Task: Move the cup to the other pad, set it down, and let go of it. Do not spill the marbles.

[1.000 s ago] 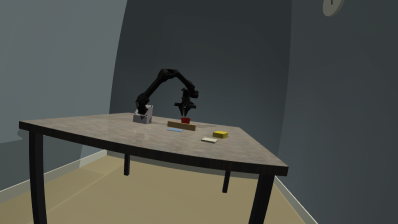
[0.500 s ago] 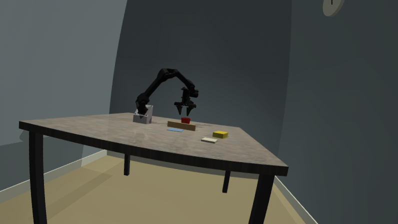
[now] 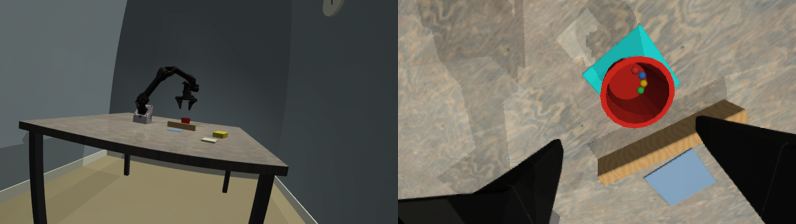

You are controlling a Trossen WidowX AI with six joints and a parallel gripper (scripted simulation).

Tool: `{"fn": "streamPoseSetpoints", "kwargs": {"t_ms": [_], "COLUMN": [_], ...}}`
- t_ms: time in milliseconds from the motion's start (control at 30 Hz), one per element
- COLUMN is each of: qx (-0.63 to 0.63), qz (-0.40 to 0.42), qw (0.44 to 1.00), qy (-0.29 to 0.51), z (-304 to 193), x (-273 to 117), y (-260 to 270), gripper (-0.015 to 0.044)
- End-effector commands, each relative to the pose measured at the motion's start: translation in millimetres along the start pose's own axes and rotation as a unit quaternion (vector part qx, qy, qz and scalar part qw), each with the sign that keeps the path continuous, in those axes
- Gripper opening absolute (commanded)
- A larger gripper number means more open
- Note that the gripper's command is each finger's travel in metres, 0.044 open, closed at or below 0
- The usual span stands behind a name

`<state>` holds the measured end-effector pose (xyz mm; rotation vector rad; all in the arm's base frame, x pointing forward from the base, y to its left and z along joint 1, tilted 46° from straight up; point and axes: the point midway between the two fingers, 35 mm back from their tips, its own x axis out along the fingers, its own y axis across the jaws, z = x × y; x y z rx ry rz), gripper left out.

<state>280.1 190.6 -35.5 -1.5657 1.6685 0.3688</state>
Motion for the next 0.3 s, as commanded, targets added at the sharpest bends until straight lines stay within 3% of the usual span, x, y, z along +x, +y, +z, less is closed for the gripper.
{"fn": "streamPoseSetpoints", "kwargs": {"t_ms": [0, 267], "qx": [0.002, 0.000], "qz": [0.002, 0.000], "qw": [1.000, 1.000], "qy": [-0.003, -0.002], "z": [0.1, -0.6], "x": [-12.1, -12.7], "y": [0.2, -1.1], "gripper": [0.0440, 0.0440]}}
